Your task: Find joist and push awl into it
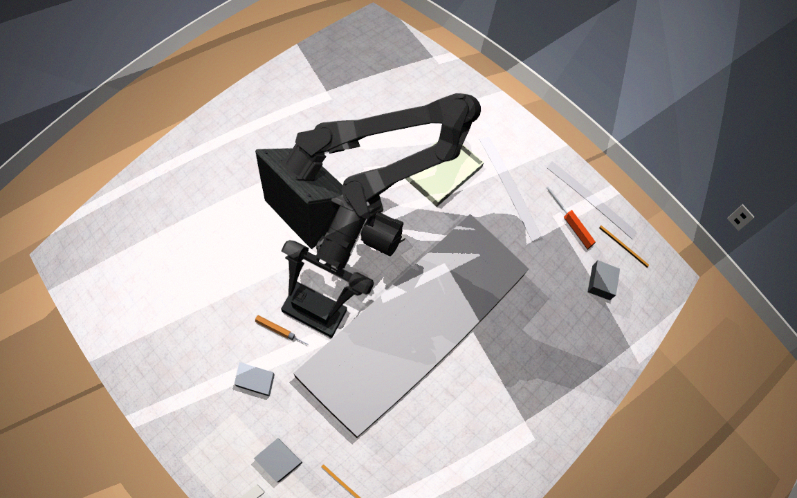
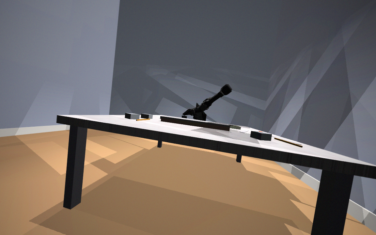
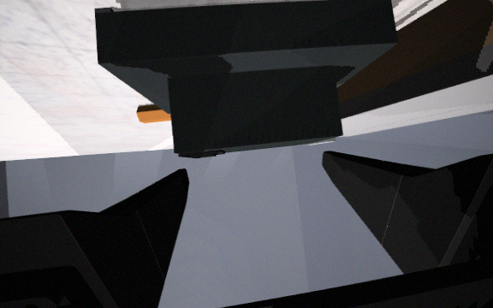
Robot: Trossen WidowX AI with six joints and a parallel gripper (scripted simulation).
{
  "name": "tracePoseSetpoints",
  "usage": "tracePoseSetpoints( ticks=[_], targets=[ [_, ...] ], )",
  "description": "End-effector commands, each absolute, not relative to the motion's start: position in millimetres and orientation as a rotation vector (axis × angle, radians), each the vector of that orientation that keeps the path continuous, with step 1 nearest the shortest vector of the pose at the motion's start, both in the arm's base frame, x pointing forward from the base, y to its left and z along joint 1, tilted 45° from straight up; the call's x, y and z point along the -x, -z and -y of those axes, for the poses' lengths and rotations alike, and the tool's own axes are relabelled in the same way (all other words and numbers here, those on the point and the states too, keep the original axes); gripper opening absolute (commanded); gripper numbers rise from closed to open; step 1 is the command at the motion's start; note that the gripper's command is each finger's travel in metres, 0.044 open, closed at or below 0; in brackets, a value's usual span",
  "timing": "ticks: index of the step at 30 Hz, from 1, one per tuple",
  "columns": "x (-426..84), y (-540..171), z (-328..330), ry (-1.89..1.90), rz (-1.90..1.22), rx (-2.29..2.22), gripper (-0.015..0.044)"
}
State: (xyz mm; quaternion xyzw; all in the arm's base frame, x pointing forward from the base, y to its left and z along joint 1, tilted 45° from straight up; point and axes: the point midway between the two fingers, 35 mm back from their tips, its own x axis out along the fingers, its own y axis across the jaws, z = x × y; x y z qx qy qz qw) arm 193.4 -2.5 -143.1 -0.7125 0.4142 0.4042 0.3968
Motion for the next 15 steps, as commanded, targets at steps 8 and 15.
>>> tracePoseSetpoints(
  ticks=[8, 15],
  targets=[
    [-191, 134, 2, -1.016, -1.051, 1.803, 0.044],
    [-200, 109, 28, -1.024, -1.051, 1.799, 0.044]
  ],
)
